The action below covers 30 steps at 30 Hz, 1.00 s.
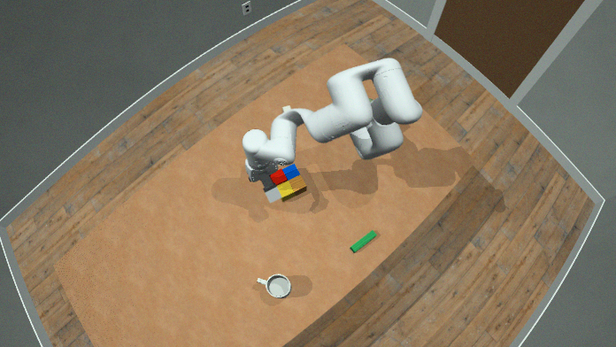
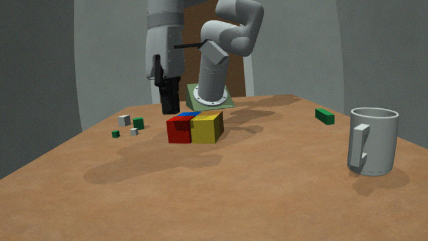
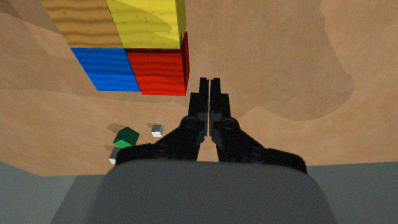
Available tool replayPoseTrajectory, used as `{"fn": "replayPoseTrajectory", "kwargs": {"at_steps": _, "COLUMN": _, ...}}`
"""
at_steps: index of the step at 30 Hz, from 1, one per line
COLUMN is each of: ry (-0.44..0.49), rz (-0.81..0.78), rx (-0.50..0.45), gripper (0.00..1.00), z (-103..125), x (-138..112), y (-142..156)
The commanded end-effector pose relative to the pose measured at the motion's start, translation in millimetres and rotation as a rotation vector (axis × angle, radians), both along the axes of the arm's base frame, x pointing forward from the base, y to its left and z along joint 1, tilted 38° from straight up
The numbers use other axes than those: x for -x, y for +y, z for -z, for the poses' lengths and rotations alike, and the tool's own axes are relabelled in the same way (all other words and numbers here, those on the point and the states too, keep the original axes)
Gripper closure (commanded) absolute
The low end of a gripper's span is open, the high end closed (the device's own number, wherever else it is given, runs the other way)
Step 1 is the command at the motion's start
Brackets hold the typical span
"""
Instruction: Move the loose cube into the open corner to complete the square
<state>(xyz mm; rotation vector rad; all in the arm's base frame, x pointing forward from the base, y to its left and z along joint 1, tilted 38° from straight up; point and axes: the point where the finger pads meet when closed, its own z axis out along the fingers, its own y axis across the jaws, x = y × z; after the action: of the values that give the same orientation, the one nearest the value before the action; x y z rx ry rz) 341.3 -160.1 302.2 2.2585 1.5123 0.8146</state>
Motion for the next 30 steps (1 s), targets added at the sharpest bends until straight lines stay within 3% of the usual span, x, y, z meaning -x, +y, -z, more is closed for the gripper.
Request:
{"fn": "replayPoseTrajectory", "kwargs": {"at_steps": 1, "ry": -0.003, "rz": 0.001, "rx": 0.001, "gripper": 1.00, "z": -12.6, "x": 8.2, "y": -1.4}}
{"fn": "replayPoseTrajectory", "kwargs": {"at_steps": 11, "ry": -0.003, "rz": 0.001, "rx": 0.001, "gripper": 1.00, "z": -27.8, "x": 19.9, "y": -2.5}}
{"fn": "replayPoseTrajectory", "kwargs": {"at_steps": 30, "ry": -0.003, "rz": 0.001, "rx": 0.001, "gripper": 1.00, "z": -31.5, "x": 22.8, "y": -2.8}}
